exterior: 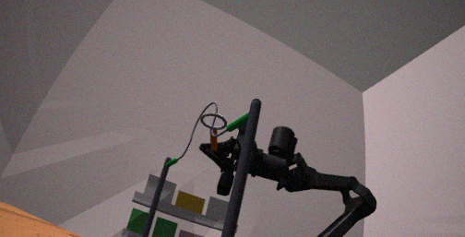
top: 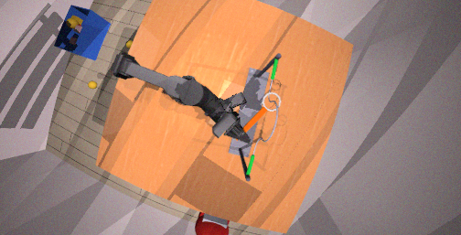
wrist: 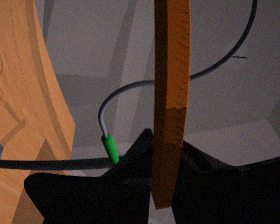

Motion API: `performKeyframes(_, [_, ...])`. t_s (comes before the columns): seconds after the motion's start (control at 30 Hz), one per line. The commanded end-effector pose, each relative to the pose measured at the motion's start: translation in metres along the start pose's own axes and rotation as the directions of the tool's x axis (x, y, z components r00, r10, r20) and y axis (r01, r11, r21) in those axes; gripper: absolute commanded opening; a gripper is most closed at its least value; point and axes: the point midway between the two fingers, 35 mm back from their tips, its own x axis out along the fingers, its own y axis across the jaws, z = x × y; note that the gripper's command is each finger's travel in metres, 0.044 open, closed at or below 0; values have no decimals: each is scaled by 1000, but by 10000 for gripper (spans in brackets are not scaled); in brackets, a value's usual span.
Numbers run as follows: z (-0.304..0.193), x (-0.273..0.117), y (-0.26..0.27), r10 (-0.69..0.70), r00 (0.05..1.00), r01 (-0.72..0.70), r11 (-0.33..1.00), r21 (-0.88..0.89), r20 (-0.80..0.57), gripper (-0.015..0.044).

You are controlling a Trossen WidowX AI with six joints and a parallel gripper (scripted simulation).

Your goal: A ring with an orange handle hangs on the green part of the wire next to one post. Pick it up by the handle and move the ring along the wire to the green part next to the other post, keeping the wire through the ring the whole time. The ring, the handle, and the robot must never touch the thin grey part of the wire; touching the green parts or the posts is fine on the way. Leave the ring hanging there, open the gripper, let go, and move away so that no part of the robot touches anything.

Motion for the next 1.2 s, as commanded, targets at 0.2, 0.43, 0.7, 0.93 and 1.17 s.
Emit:
performKeyframes(0.2, [0,-3,20,49,999,-48,995,92,-7,-150])
performKeyframes(0.43, [3,-7,41,118,993,-113,971,210,-12,-150])
performKeyframes(0.7, [12,-15,67,211,977,-194,910,367,-6,-150])
performKeyframes(0.93, [23,-24,89,294,956,-261,825,502,13,-150])
performKeyframes(1.17, [39,-25,112,320,941,-314,710,631,108,-150])
